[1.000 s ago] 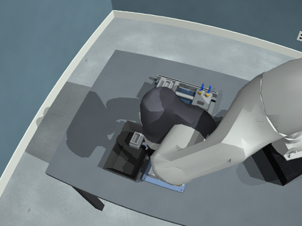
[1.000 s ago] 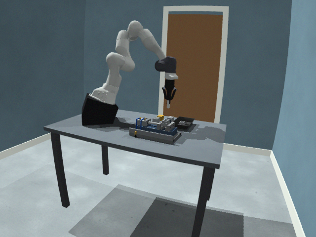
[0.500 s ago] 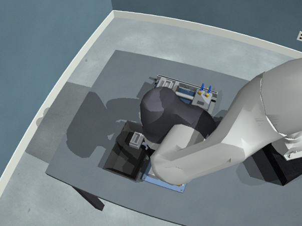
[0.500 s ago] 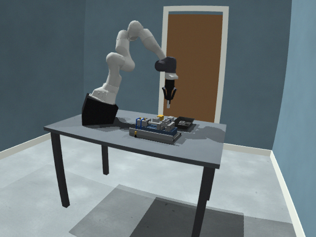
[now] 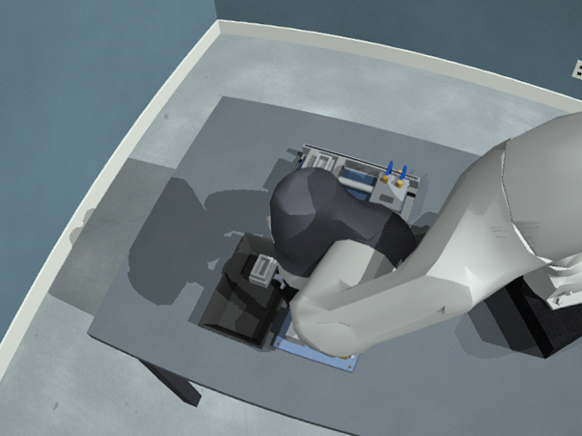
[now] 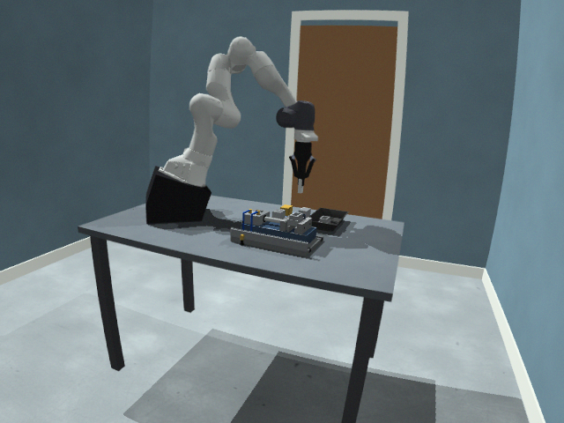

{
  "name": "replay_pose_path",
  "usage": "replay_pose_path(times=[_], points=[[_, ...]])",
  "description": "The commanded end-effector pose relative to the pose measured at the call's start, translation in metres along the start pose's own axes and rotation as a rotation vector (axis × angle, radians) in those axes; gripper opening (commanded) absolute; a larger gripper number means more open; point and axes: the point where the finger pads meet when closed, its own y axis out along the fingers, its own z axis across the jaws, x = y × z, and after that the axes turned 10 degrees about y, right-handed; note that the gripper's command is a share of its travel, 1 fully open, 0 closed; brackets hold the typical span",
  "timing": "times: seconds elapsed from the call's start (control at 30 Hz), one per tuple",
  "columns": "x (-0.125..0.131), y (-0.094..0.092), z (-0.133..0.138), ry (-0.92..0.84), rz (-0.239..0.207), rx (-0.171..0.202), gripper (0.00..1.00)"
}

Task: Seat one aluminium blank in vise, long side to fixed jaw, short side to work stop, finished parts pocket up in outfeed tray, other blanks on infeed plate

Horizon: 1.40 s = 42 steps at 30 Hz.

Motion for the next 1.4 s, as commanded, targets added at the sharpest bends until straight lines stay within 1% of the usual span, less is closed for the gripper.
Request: replay_pose_path(times=[0.0, 0.33, 0.47, 0.83, 0.9, 1.17, 1.37], points=[[0.001, 0.000, -0.001, -0.007, -0.001, -0.003, 0.00], [0.001, -0.004, -0.001, -0.007, -0.001, -0.003, 0.00], [0.001, -0.009, -0.001, -0.007, -0.001, -0.003, 0.00], [0.001, -0.036, -0.001, -0.007, -0.001, -0.003, 0.00], [0.001, -0.036, -0.001, -0.007, -0.001, -0.003, 0.00], [0.001, -0.057, -0.001, -0.007, -0.001, -0.003, 0.00], [0.001, -0.067, -0.001, -0.007, -0.001, -0.003, 0.00]])
